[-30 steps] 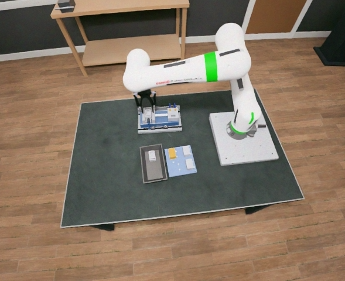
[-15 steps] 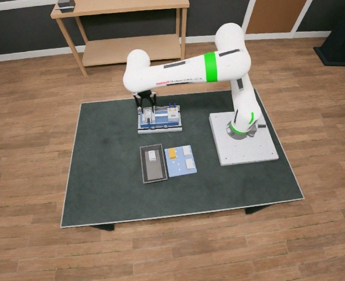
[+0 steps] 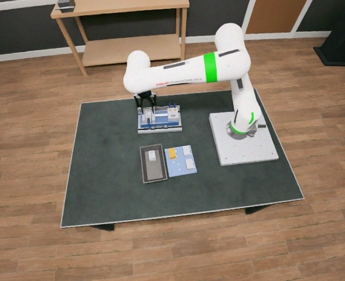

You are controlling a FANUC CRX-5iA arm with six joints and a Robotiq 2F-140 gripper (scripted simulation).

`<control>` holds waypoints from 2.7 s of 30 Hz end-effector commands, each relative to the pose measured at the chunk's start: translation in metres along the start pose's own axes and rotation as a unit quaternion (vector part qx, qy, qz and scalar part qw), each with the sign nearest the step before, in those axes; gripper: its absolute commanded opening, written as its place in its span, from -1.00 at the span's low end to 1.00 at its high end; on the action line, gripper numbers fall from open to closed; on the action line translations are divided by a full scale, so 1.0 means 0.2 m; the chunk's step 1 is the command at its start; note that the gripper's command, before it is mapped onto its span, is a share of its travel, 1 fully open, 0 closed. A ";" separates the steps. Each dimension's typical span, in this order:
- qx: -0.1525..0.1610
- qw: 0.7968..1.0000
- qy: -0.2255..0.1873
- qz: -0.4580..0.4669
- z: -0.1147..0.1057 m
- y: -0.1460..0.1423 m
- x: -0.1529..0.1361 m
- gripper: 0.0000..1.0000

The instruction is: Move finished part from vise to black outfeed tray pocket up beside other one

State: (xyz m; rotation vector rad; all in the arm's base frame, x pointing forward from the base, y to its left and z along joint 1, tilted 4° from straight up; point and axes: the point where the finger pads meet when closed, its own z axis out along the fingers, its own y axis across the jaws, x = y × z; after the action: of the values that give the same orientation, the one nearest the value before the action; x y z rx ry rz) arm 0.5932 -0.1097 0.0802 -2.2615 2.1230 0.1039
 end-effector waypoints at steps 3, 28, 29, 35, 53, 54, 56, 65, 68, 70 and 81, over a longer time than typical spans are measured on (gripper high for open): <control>0.001 1.000 0.000 0.000 0.00 0.00 0.00 -0.08; 0.001 1.000 0.000 0.000 0.02 0.00 0.00 -0.08; 0.001 1.000 0.000 0.000 0.02 0.00 0.00 -0.08; 0.001 1.000 0.000 0.000 0.02 0.00 0.00 -0.08; 0.001 1.000 0.000 0.000 0.02 0.00 0.00 -0.08; 0.001 1.000 0.000 0.000 0.02 0.00 0.00 -0.08; 0.001 1.000 0.000 0.000 0.02 0.00 0.00 -0.08; 0.001 1.000 0.000 0.000 0.02 0.00 0.00 -0.80; 0.001 1.000 0.000 0.000 0.02 0.00 0.00 -0.80; 0.001 1.000 0.000 0.000 0.02 0.00 0.00 -0.80; 0.001 1.000 0.000 0.000 0.02 0.00 0.00 -0.80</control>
State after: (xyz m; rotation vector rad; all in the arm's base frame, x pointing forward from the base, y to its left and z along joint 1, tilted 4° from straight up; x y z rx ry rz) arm 0.5932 -0.1093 0.0755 -2.2615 2.1228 0.1035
